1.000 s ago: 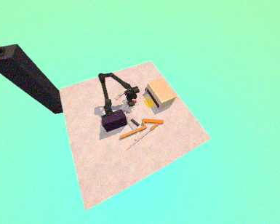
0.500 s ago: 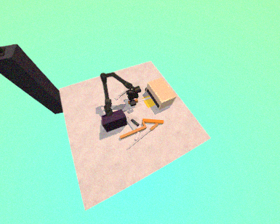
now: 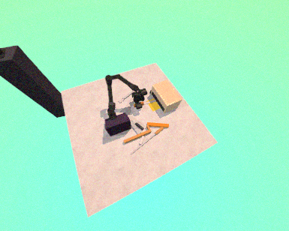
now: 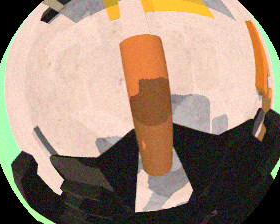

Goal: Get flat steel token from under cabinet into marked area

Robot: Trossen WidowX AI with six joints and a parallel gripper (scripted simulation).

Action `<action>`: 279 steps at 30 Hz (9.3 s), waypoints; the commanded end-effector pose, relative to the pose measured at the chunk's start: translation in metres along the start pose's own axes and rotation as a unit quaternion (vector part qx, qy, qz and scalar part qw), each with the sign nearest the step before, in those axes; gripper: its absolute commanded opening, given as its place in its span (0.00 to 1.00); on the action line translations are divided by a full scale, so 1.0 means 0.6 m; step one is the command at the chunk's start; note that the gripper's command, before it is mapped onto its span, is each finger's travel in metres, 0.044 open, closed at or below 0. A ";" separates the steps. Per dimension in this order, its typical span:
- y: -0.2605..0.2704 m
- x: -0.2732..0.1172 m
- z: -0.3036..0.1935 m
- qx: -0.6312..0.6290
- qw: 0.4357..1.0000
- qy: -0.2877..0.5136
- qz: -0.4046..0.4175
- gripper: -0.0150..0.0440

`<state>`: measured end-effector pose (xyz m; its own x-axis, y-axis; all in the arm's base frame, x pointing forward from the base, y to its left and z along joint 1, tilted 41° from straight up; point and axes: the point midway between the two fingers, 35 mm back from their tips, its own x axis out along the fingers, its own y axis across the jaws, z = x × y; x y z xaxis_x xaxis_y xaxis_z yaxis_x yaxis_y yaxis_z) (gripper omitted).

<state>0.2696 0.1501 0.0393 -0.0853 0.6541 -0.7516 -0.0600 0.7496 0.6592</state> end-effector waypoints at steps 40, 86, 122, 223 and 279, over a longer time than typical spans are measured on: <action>0.003 -0.002 0.081 -0.004 1.000 -0.002 0.001 0.25; 0.005 -0.003 0.156 -0.005 1.000 -0.003 0.001 0.25; 0.003 -0.003 0.205 -0.005 1.000 -0.004 0.001 0.25; -0.018 0.001 0.076 -0.004 1.000 -0.002 0.001 0.25; -0.016 0.003 -0.027 -0.002 1.000 -0.001 0.001 0.25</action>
<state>0.2601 0.1424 0.0325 -0.0817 0.6564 -0.7500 -0.0683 0.7471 0.6612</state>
